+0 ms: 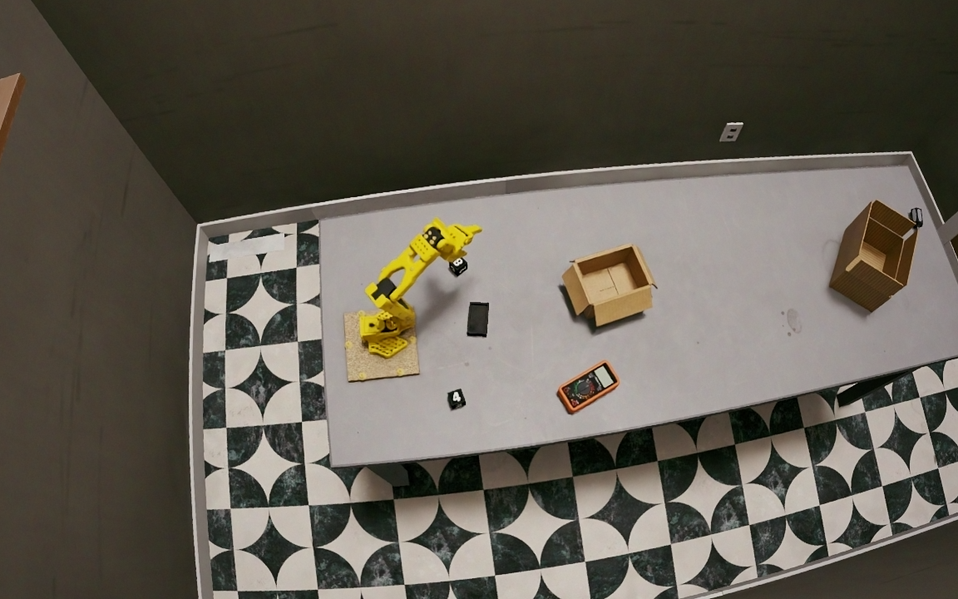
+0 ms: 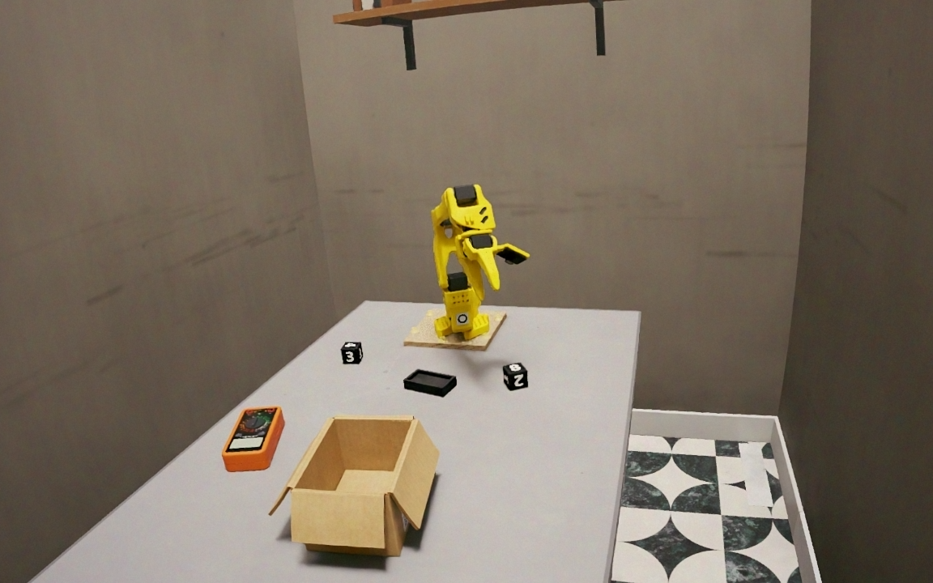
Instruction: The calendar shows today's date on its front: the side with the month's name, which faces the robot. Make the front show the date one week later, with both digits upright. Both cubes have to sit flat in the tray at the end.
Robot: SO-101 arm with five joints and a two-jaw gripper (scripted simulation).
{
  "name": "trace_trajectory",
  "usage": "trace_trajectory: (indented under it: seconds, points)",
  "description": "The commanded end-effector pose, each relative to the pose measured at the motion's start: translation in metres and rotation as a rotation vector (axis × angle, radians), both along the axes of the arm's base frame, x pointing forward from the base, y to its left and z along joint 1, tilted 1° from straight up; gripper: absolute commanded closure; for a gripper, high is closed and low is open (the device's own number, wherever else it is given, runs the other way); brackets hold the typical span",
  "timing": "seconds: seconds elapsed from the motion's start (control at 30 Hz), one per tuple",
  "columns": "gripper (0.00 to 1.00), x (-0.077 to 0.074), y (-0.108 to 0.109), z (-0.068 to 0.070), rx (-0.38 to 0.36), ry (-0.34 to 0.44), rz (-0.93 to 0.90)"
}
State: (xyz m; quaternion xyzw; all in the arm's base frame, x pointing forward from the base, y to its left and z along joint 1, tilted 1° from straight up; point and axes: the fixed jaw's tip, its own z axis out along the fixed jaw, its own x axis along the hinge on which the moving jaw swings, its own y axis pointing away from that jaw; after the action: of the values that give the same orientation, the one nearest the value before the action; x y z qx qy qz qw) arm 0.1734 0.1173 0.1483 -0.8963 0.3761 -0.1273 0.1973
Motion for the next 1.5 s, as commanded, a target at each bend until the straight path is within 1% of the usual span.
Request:
trace_trajectory:
  seconds: [0.0,0.17,0.23,0.27,0.53,0.73,0.8,1.07,1.3,1.37,1.47]
  points:
    - [0.65,0.01,-0.011,0.002,-0.036,-0.038,0.033]
    - [0.65,0.02,-0.029,0.001,-0.098,-0.071,0.078]
    - [0.65,0.02,-0.029,0.001,-0.098,-0.071,0.078]
    - [0.65,0.022,-0.032,0.001,-0.112,-0.077,0.087]
    - [0.65,0.037,-0.068,0.001,-0.236,-0.121,0.173]
    - [0.65,0.045,-0.098,0.001,-0.34,-0.141,0.245]
    - [0.65,0.045,-0.098,0.001,-0.34,-0.141,0.245]
    - [0.65,0.049,-0.141,0.001,-0.485,-0.143,0.35]
    - [0.65,0.045,-0.179,0.001,-0.606,-0.121,0.447]
    - [0.65,0.045,-0.179,0.001,-0.606,-0.121,0.447]
    - [0.65,0.042,-0.195,0.001,-0.654,-0.105,0.49]
